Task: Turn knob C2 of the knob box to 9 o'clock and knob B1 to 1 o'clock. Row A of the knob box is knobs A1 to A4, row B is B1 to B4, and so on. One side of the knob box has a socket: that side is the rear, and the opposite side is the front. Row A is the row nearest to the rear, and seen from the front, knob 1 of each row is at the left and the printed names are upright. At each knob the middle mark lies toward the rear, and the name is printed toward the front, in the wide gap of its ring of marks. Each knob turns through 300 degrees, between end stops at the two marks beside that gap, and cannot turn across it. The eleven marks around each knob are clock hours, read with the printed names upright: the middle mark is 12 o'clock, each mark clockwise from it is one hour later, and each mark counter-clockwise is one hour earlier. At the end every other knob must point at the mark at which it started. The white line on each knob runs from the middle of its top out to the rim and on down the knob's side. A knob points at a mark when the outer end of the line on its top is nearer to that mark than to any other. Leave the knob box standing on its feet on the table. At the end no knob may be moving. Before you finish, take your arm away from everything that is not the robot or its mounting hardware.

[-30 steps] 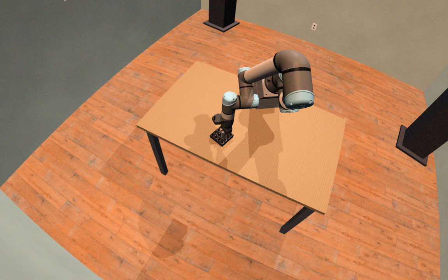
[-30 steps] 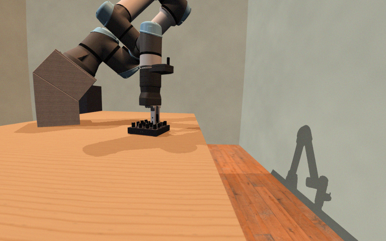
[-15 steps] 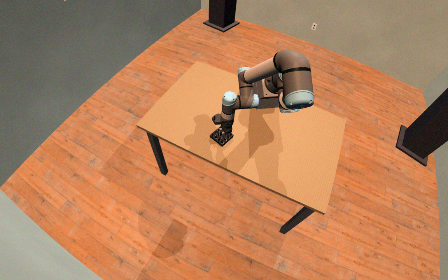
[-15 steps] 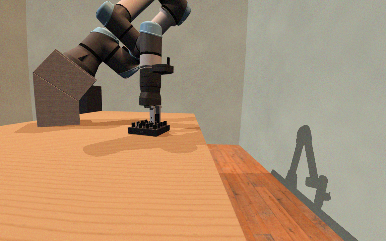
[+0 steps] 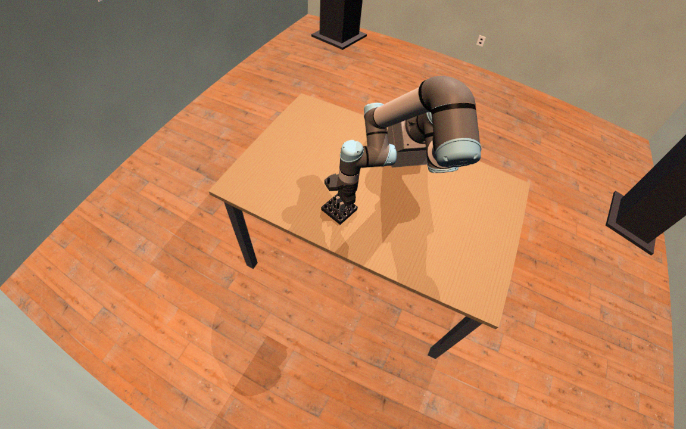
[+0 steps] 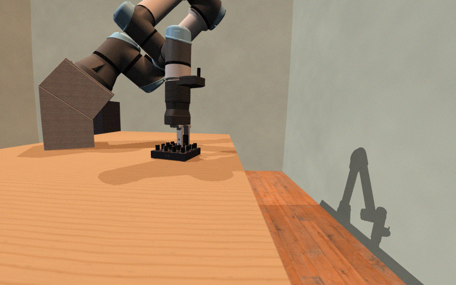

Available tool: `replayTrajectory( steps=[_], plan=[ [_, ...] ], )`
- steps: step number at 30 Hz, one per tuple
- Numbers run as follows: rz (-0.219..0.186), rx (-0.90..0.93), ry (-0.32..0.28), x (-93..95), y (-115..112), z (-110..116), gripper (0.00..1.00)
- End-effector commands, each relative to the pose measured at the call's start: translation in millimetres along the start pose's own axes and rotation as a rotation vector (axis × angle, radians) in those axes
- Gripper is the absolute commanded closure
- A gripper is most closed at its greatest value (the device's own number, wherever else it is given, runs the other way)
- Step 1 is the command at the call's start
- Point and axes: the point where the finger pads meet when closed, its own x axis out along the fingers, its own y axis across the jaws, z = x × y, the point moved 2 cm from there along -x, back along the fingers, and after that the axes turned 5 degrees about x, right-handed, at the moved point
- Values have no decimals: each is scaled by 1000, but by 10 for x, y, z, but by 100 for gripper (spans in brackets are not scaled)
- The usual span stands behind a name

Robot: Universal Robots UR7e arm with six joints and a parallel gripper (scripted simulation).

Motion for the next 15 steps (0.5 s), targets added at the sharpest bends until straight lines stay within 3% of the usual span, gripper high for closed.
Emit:
replayTrajectory(
  steps=[1, 15],
  plan=[
    [0, 0, 1, -3, 0, -4, 54],
    [0, 0, 1, -221, 0, -4, 54]
  ],
)
